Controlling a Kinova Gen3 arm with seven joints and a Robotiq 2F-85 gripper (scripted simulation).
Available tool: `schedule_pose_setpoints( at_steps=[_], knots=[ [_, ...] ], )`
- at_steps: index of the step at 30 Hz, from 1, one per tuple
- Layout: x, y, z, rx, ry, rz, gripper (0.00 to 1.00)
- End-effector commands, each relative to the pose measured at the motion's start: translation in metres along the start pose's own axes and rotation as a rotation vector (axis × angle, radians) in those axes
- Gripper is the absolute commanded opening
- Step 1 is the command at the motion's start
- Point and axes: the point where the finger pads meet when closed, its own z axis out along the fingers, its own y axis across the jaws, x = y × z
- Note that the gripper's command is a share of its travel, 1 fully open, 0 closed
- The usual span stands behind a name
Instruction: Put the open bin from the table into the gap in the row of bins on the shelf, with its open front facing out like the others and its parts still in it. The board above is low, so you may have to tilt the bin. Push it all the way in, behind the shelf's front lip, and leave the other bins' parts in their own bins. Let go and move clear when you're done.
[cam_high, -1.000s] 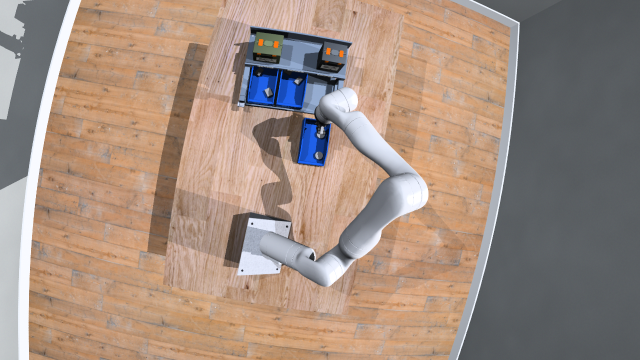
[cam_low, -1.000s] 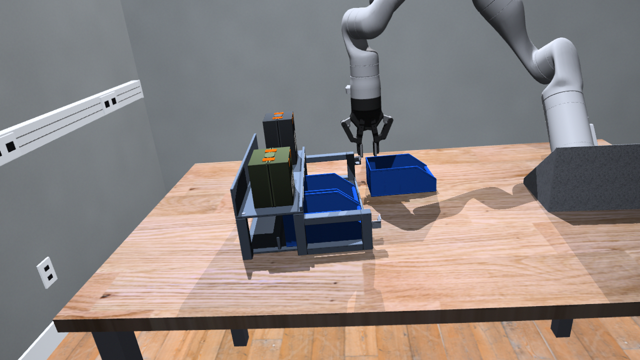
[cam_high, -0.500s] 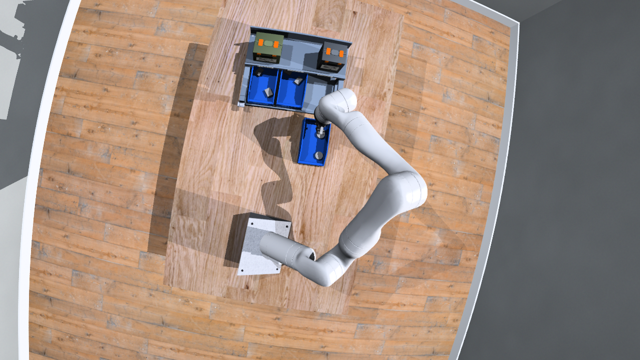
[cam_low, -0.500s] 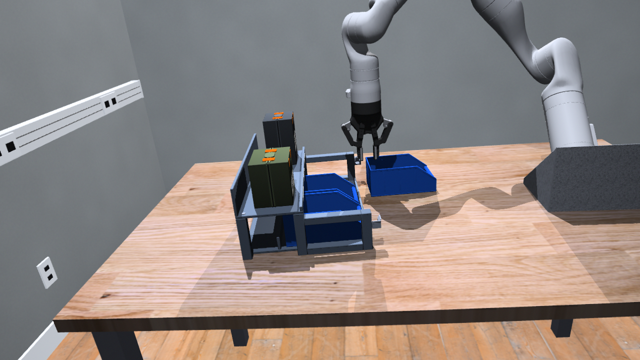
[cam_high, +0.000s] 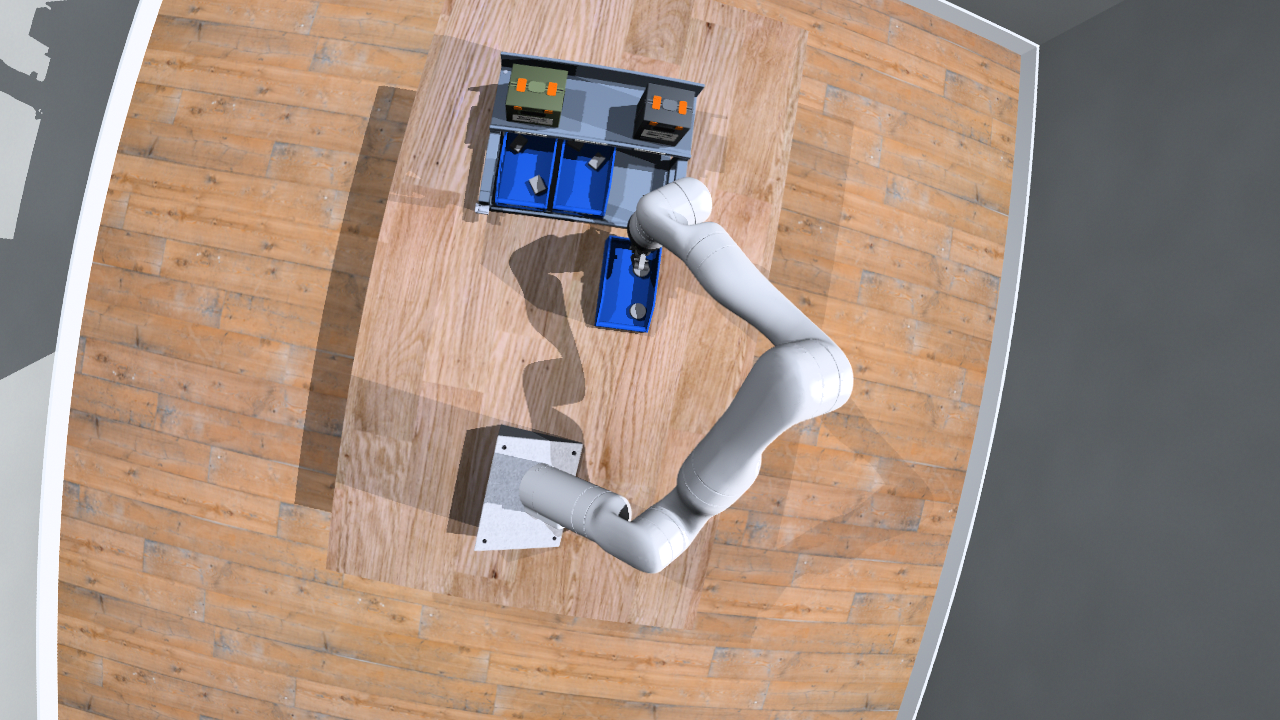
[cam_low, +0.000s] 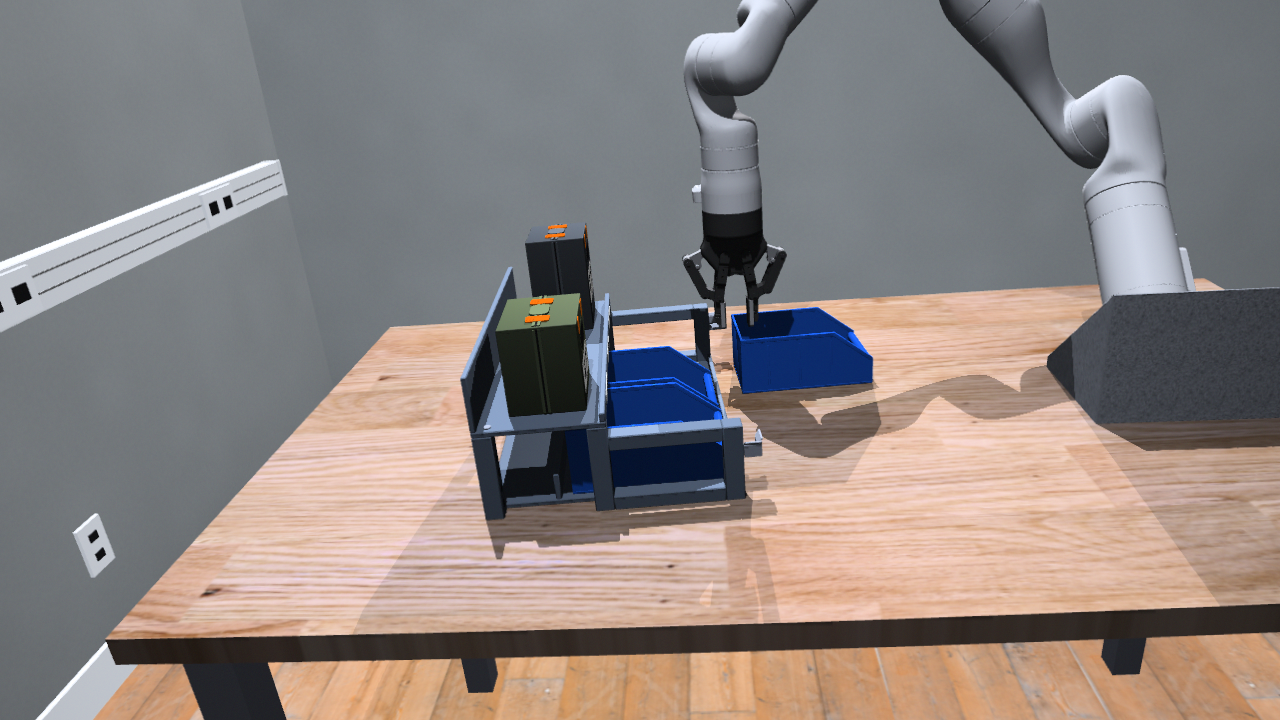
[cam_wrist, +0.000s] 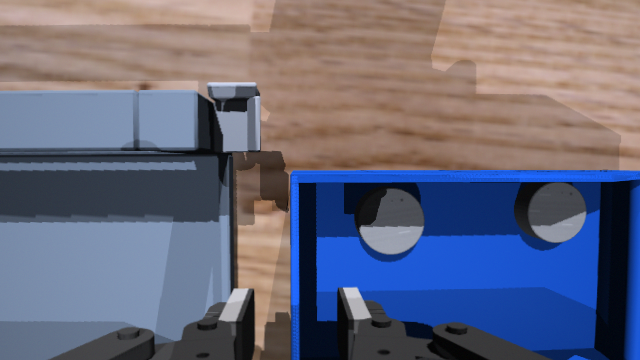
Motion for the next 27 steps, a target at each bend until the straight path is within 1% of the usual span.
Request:
schedule_pose_setpoints(
  at_steps=[1,8,13,25,27],
  knots=[
    [0.0,0.0,0.0,0.002,-0.001,0.0,0.39],
    [0.0,0.0,0.0,0.002,-0.001,0.0,0.39],
    [0.0,-0.001,0.01,0.002,-0.001,0.0,0.39],
    [0.0,-0.001,0.01,0.002,-0.001,0.0,0.39],
    [0.0,-0.001,0.014,0.002,-0.001,0.0,0.39]
  ],
)
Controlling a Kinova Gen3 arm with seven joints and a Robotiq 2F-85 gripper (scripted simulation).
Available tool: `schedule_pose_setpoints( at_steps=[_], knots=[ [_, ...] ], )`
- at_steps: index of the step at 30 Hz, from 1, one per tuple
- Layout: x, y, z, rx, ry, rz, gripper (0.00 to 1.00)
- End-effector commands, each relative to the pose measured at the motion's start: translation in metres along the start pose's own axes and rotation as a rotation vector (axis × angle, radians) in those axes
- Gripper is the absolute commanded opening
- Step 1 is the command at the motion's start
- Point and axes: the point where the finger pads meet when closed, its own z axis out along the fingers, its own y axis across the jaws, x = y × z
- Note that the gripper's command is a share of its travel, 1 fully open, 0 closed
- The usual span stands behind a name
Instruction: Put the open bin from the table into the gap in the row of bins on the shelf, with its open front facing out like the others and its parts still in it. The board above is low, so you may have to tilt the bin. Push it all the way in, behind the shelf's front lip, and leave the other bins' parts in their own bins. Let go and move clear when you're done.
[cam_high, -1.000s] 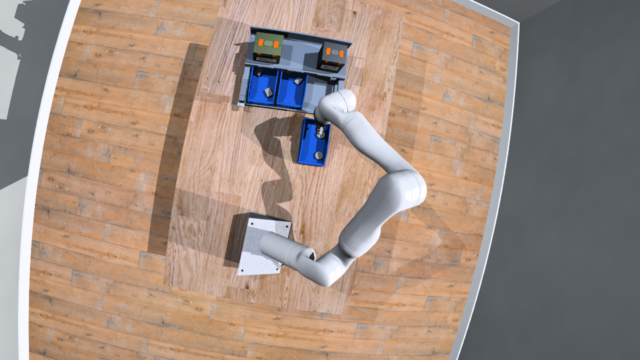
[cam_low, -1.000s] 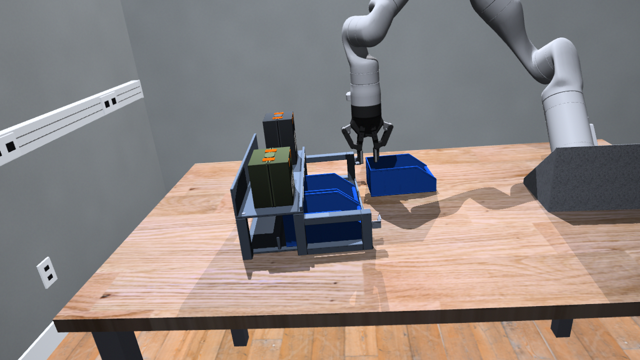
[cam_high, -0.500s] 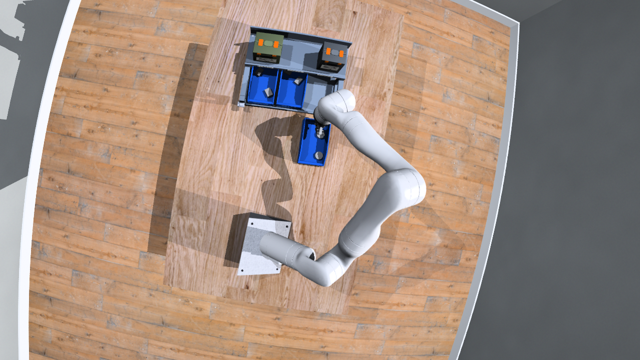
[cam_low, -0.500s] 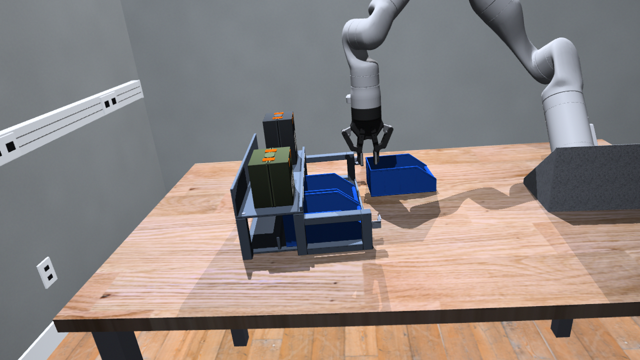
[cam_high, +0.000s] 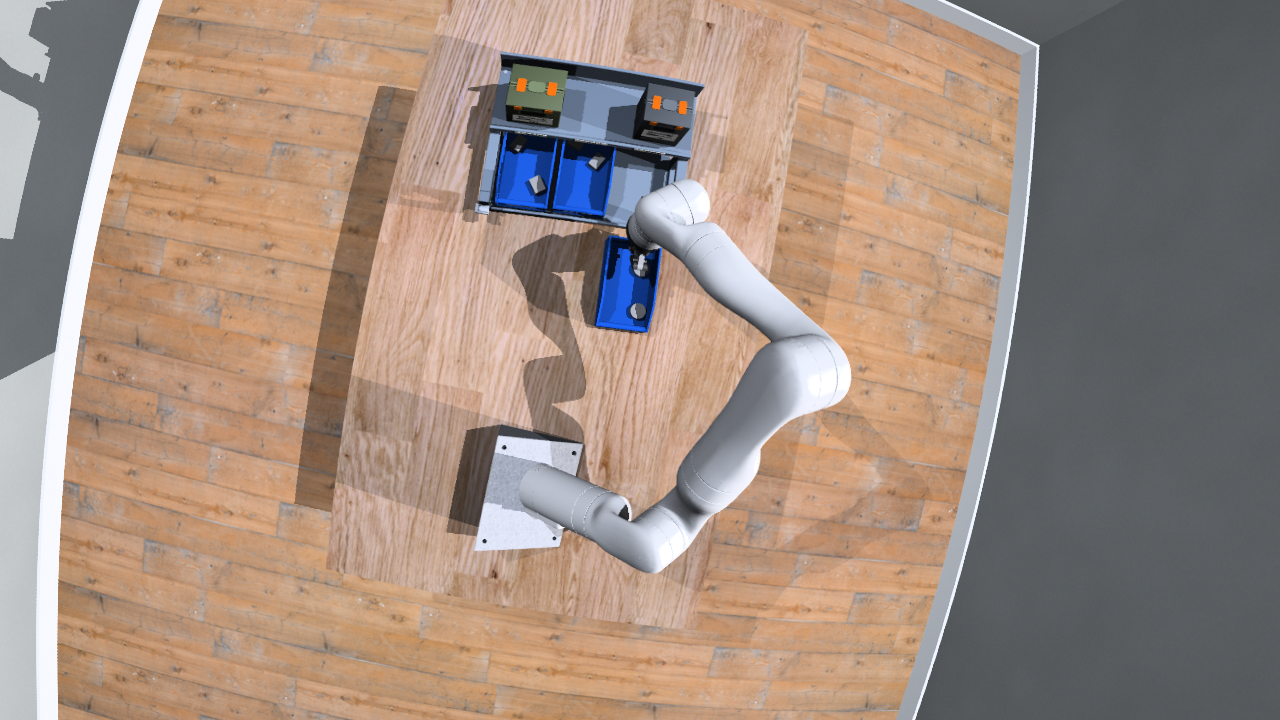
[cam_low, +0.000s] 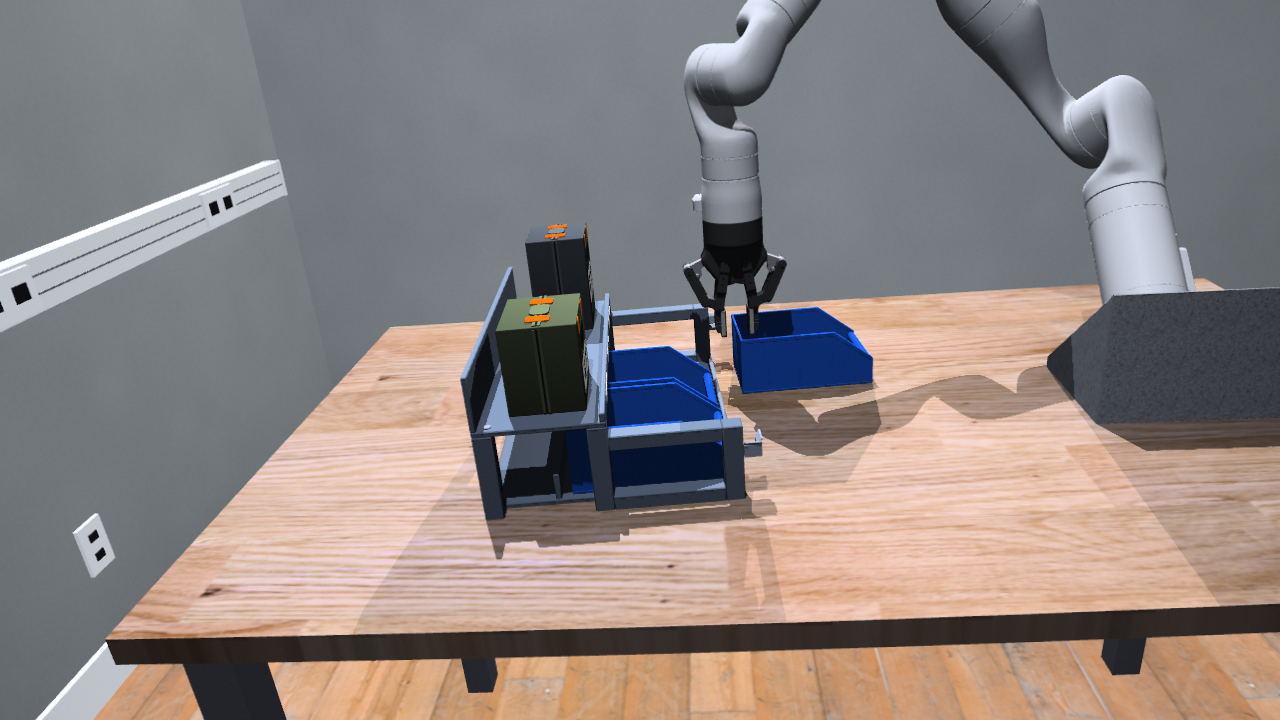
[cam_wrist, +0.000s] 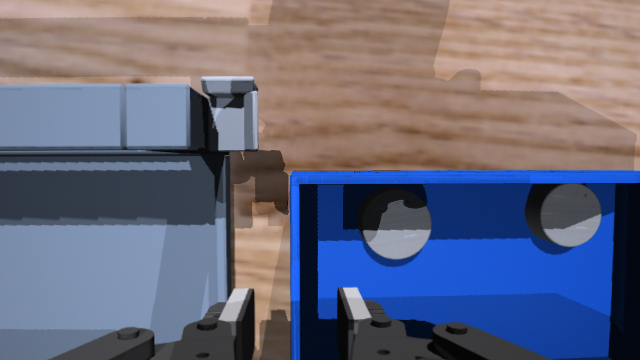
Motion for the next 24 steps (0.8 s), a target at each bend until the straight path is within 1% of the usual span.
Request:
schedule_pose_setpoints(
  at_steps=[1,3,15,16,24],
  knots=[
    [-0.0001,-0.0006,0.0039,0.002,0.0,0.0,0.39],
    [-0.0001,-0.0006,0.0079,0.002,0.0,0.0,0.39],
    [-0.0001,-0.0006,0.0079,0.002,0.0,0.0,0.39],
    [-0.0001,-0.0007,0.0078,0.002,0.0,0.0,0.1],
    [-0.0001,-0.0007,0.0078,0.002,0.0,0.0,0.1]
  ],
)
